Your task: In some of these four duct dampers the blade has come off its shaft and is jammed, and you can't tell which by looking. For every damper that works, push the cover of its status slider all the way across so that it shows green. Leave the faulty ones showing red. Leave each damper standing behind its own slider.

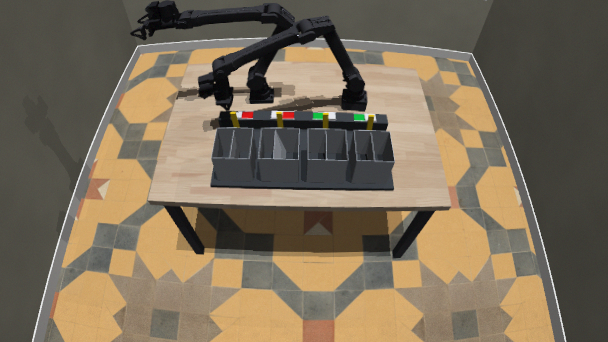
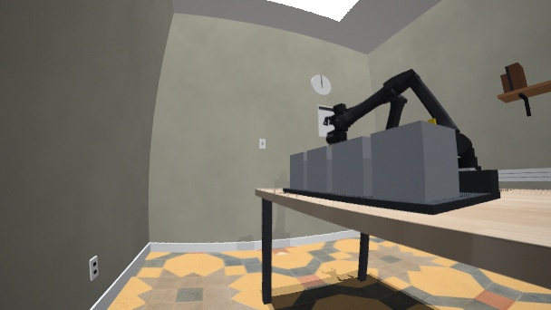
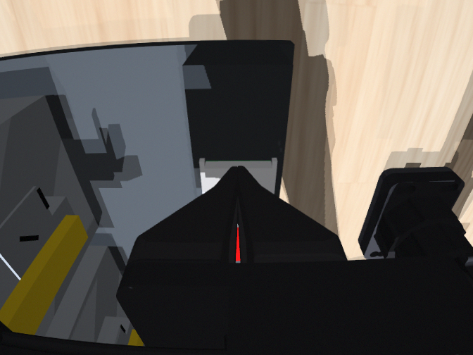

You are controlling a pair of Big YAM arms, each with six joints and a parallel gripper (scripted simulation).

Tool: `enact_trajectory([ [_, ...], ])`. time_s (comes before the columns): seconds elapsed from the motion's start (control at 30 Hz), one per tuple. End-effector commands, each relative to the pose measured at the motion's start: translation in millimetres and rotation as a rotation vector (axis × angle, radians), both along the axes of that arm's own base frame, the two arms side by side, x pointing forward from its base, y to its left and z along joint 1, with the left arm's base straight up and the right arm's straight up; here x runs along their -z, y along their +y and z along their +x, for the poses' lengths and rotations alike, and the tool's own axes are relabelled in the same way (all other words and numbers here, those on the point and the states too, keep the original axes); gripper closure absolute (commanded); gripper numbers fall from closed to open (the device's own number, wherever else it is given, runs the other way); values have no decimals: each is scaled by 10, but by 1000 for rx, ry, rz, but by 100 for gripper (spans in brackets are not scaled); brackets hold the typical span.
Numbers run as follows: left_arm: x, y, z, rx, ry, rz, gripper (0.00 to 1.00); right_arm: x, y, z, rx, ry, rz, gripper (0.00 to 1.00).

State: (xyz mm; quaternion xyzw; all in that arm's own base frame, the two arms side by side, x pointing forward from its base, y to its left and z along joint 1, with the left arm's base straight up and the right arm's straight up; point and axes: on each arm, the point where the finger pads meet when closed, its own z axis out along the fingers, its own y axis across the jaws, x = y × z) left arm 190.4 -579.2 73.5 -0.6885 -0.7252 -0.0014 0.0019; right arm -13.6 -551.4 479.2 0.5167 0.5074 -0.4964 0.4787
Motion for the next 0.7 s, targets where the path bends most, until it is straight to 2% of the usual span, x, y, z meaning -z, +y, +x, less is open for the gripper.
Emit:
enact_trajectory([
  [0.0, 35, -90, -7, -4, -5, -15, 100, -214, 68, -52, 7, -8, -49, 0],
  [0.07, -23, -48, -21, -4, -5, -14, 100, -214, 68, -52, 7, -8, -49, 0],
  [0.2, 98, -57, -18, -4, -2, -7, 100, -214, 68, -52, 7, -8, -49, 0],
  [0.53, 147, -50, -20, -4, -2, -8, 100, -214, 68, -52, 7, -8, -49, 0],
  [0.67, 67, -174, 20, -4, -12, -38, 100, -214, 68, -52, 7, -8, -49, 0],
])
